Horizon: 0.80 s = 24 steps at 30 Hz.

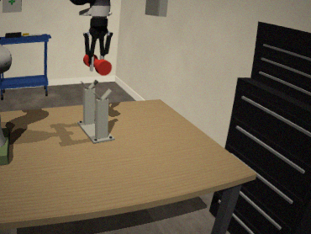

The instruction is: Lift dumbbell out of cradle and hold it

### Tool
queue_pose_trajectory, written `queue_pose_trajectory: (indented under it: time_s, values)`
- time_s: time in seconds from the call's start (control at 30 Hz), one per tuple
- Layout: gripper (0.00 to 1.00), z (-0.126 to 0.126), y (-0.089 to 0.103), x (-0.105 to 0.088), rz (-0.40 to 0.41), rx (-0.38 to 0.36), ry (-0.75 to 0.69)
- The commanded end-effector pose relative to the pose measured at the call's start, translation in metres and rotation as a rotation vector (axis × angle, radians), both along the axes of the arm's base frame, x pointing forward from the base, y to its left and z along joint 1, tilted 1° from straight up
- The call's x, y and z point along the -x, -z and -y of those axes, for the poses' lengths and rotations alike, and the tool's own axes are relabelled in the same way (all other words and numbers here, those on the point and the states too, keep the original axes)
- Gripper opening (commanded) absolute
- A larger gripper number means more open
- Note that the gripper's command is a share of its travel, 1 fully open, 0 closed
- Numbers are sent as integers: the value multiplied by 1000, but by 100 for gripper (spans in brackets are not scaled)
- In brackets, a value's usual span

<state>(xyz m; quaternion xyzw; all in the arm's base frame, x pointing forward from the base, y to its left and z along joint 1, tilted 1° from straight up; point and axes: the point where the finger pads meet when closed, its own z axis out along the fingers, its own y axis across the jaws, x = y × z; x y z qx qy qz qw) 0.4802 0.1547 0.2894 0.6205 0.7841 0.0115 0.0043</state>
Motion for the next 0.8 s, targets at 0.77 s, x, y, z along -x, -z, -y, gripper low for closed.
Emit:
queue_pose_trajectory:
  time_s: [0.77]
  values:
    - [0, 1, -16, 2, -2, 5, -6]
